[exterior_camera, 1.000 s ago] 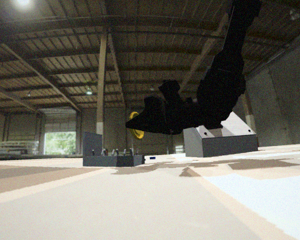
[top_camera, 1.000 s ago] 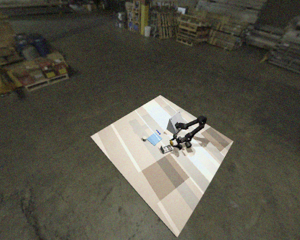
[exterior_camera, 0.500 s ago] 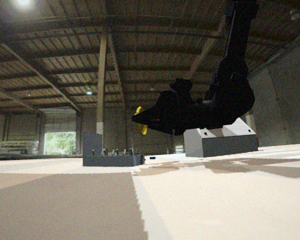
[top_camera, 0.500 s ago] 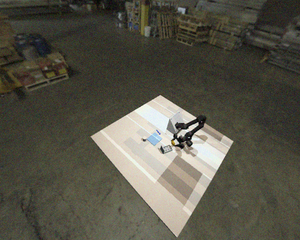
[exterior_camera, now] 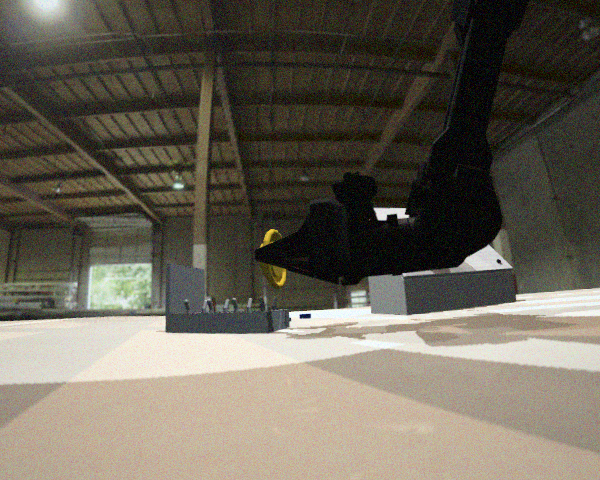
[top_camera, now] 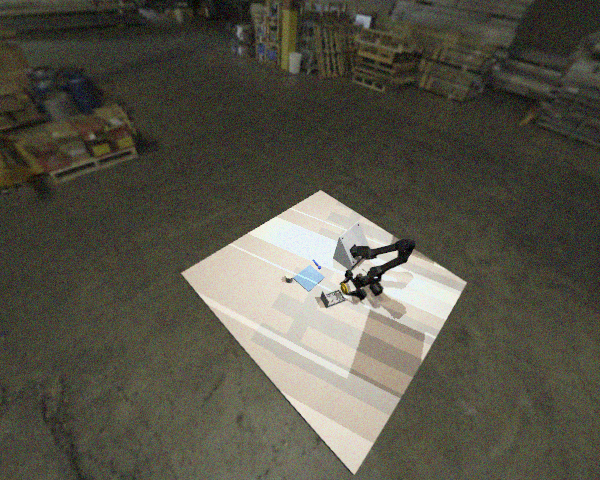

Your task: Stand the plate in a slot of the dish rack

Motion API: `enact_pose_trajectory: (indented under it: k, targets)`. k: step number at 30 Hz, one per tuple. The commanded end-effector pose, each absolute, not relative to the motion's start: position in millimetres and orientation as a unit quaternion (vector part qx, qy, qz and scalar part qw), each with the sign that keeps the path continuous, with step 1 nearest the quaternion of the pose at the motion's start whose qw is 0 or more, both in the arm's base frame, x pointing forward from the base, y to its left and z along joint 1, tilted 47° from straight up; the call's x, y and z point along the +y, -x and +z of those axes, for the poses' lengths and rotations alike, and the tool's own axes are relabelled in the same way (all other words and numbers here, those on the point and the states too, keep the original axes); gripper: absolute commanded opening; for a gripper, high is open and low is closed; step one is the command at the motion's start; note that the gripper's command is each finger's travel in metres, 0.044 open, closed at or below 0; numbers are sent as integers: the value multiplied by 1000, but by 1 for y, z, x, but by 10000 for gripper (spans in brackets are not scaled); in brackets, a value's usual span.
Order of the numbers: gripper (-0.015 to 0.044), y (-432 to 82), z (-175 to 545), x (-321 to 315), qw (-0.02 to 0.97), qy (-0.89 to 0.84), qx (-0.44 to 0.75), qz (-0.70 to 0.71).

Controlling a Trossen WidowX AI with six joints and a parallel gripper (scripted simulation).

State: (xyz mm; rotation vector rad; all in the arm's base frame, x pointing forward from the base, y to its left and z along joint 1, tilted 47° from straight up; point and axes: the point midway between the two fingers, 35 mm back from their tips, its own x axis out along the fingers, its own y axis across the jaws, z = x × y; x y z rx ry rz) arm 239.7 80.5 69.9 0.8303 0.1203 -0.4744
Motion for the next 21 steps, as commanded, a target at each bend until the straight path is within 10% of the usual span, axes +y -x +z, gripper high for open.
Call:
enact_pose_trajectory:
  k: [1,21]
  targets:
    - [0,-244,65,83,886,-398,58,-229]
    - [0,-265,53,83,885,-402,57,-227]
